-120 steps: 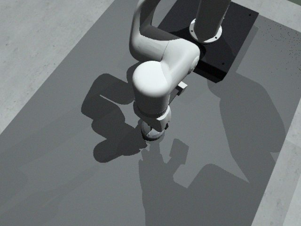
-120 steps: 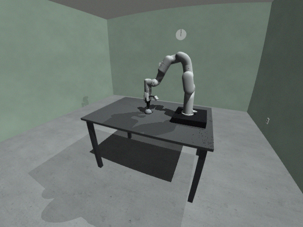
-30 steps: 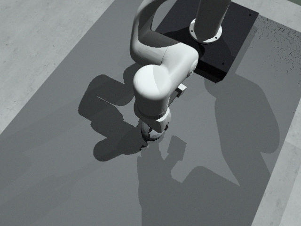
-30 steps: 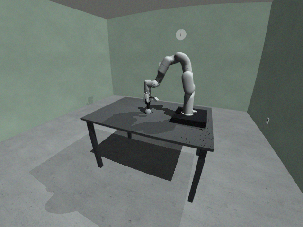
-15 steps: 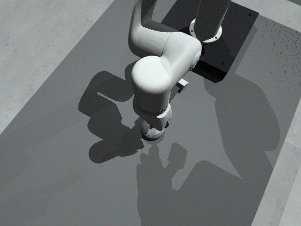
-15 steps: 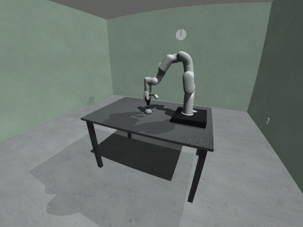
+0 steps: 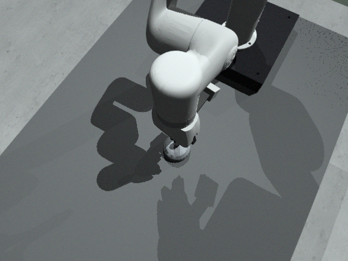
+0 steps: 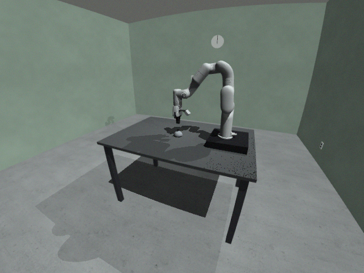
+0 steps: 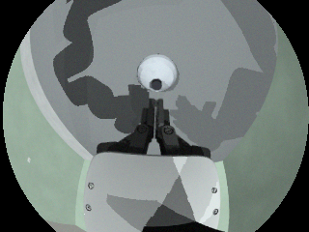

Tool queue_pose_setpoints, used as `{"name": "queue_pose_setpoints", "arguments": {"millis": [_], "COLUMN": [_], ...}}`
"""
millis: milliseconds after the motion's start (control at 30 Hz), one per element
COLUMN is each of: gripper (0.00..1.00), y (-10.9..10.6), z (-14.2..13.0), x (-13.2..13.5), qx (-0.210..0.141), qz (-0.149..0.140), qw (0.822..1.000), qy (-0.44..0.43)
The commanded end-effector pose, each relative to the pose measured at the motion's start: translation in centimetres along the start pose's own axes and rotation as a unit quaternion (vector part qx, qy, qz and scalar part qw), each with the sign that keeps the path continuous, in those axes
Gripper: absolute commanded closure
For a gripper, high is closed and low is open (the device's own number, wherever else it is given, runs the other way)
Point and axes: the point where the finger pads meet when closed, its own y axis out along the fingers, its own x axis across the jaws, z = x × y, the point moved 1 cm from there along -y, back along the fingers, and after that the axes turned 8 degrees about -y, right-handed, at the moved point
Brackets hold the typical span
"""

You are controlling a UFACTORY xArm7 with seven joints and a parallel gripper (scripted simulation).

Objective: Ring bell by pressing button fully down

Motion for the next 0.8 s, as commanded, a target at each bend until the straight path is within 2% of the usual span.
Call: {"name": "queue_pose_setpoints", "arguments": {"millis": [0, 767], "gripper": [1.0, 1.0], "y": [-0.64, -0.84], "z": [-0.16, -0.16], "x": [0.01, 0.01], "qx": [-0.002, -0.002], "qz": [0.0, 0.0], "qw": [1.0, 1.0], "qy": [0.0, 0.0]}}
